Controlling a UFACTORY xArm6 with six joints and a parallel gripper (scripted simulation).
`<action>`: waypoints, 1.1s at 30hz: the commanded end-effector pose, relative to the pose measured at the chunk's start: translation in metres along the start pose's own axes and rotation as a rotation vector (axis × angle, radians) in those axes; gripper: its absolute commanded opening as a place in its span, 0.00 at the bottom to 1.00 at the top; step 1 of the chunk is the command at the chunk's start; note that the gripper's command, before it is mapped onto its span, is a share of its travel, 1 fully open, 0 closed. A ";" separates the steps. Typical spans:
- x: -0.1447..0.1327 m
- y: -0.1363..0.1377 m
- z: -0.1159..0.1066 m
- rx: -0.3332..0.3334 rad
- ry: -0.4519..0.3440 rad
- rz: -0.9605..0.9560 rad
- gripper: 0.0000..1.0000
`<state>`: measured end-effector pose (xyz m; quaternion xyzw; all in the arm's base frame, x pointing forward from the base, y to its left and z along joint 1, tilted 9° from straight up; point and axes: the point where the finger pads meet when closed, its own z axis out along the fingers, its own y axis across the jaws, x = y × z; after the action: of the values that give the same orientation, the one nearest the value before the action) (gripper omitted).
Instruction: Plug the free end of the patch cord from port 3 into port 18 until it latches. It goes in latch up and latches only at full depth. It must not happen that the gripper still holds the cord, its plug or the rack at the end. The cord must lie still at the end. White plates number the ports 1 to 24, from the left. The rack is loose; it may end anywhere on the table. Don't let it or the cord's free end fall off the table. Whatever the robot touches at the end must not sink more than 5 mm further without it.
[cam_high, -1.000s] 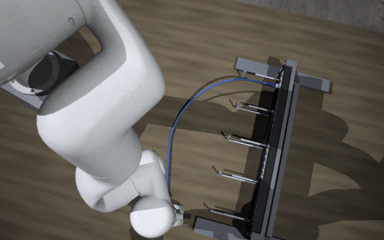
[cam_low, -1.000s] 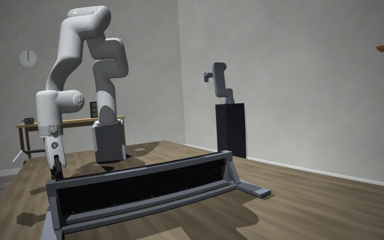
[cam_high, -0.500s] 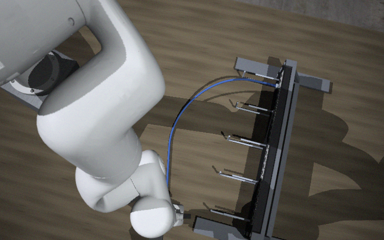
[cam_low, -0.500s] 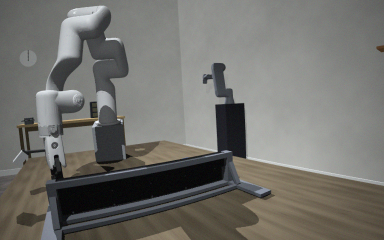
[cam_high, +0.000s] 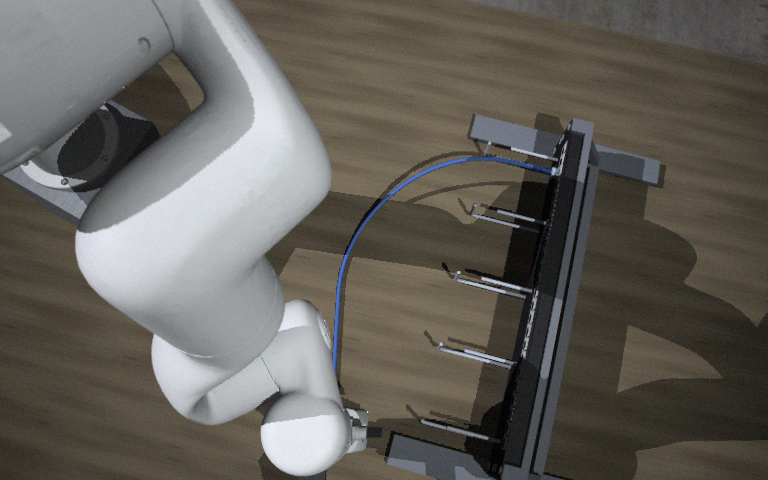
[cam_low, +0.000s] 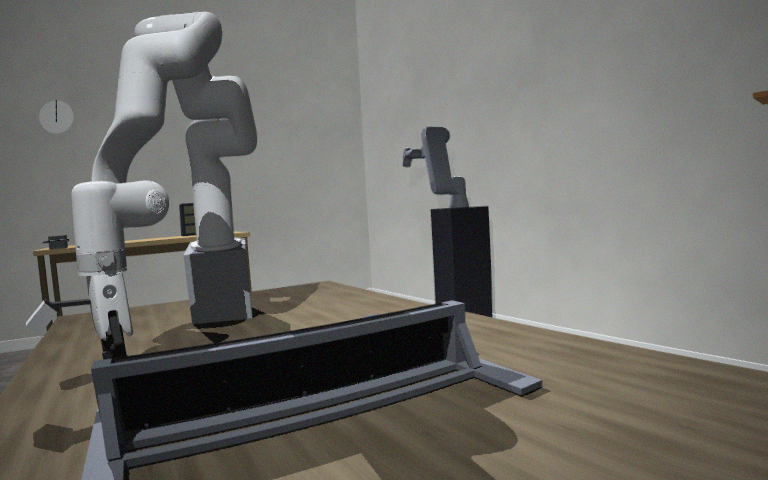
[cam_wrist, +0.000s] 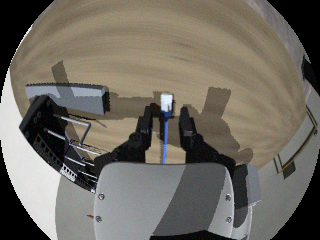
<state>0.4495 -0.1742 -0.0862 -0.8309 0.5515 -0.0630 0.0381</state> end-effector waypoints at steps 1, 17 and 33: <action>0.001 -0.001 0.000 0.003 0.002 0.000 0.38; 0.001 -0.001 0.005 0.003 0.002 0.000 0.38; 0.001 -0.001 0.008 0.003 0.002 0.000 0.38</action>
<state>0.4508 -0.1742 -0.0944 -0.8309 0.5515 -0.0629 0.0380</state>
